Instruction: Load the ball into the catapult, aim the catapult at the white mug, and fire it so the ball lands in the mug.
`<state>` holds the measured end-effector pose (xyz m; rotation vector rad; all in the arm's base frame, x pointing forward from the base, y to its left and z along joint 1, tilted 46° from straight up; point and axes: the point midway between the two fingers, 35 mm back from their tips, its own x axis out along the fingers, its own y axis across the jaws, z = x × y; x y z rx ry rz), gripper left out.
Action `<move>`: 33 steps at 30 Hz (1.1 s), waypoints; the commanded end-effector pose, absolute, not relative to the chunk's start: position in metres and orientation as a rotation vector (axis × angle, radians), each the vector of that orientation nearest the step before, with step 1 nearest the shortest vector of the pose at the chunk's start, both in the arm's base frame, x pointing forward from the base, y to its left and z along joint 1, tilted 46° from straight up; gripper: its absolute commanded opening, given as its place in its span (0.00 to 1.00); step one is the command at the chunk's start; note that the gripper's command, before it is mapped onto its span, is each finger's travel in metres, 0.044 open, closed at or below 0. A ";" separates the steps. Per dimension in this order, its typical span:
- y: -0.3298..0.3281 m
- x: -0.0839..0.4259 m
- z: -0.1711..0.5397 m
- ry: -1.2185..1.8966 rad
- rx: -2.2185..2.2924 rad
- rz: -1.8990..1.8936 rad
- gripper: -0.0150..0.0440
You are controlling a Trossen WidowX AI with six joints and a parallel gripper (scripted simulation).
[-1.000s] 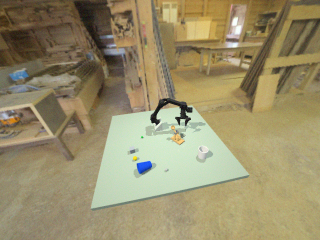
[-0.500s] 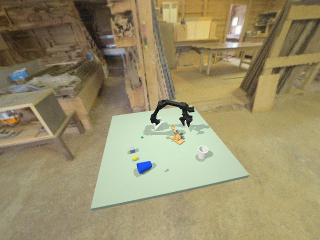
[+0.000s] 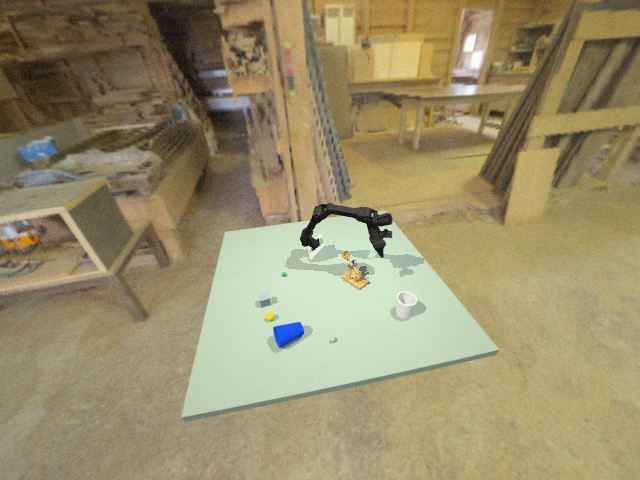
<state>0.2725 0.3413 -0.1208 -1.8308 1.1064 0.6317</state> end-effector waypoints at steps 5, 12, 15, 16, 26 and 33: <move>0.365 0.318 -0.100 1.045 -1.535 0.543 1.00; 0.377 0.357 -0.082 0.993 -1.308 0.469 1.00; 0.381 0.375 -0.072 0.968 -1.213 0.438 1.00; 0.382 0.381 -0.069 0.959 -1.181 0.428 1.00; 0.386 0.419 -0.044 0.897 -0.978 0.362 1.00; 0.386 0.419 -0.044 0.897 -0.978 0.362 1.00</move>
